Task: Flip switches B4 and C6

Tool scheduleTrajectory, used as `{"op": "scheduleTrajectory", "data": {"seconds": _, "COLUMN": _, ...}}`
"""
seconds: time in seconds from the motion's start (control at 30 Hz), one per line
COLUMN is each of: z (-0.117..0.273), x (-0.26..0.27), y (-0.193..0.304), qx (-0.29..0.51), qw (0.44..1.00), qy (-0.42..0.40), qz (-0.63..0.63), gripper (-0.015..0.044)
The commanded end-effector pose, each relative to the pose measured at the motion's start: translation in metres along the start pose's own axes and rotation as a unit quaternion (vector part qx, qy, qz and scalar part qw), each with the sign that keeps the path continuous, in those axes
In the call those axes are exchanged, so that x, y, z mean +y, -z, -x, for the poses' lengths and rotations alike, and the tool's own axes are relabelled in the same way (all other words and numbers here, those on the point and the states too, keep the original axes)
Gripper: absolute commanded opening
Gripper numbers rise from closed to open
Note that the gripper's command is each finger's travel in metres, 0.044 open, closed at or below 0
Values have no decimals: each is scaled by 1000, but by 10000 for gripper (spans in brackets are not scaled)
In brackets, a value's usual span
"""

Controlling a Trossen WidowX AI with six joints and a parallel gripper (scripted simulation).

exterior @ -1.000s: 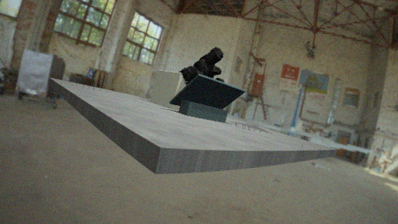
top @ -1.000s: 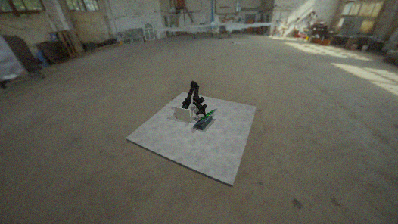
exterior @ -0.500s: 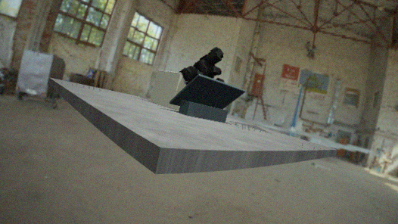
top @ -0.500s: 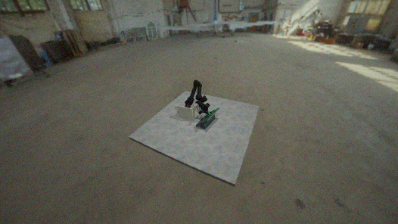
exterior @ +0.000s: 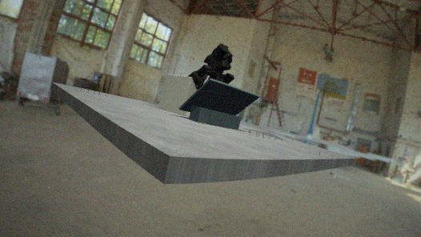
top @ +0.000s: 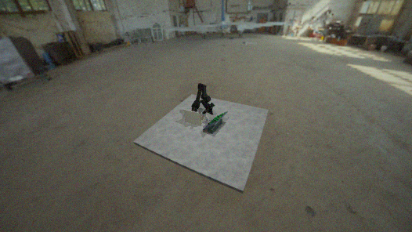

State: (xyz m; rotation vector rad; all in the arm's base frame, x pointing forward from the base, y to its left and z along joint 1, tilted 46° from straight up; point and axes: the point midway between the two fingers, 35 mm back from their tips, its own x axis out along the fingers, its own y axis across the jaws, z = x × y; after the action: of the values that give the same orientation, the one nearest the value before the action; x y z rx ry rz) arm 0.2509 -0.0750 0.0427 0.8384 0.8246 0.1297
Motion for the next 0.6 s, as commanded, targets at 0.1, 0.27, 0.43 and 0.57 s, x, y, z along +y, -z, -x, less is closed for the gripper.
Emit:
{"op": "scheduleTrajectory", "data": {"seconds": 0.1, "z": 5, "x": -37, "y": 20, "qx": 1, "qw": 1000, "qy": 0, "qz": 5, "gripper": 0}}
{"op": "scheduleTrajectory", "data": {"seconds": 0.27, "z": 5, "x": -59, "y": 38, "qx": -1, "qw": 1000, "qy": -2, "qz": 5, "gripper": 0}}
{"op": "scheduleTrajectory", "data": {"seconds": 0.43, "z": -6, "x": -60, "y": 39, "qx": -2, "qw": 1000, "qy": -1, "qz": 3, "gripper": 0}}
{"op": "scheduleTrajectory", "data": {"seconds": 0.57, "z": -29, "x": -59, "y": 39, "qx": -14, "qw": 1000, "qy": -3, "qz": 4, "gripper": 0}}
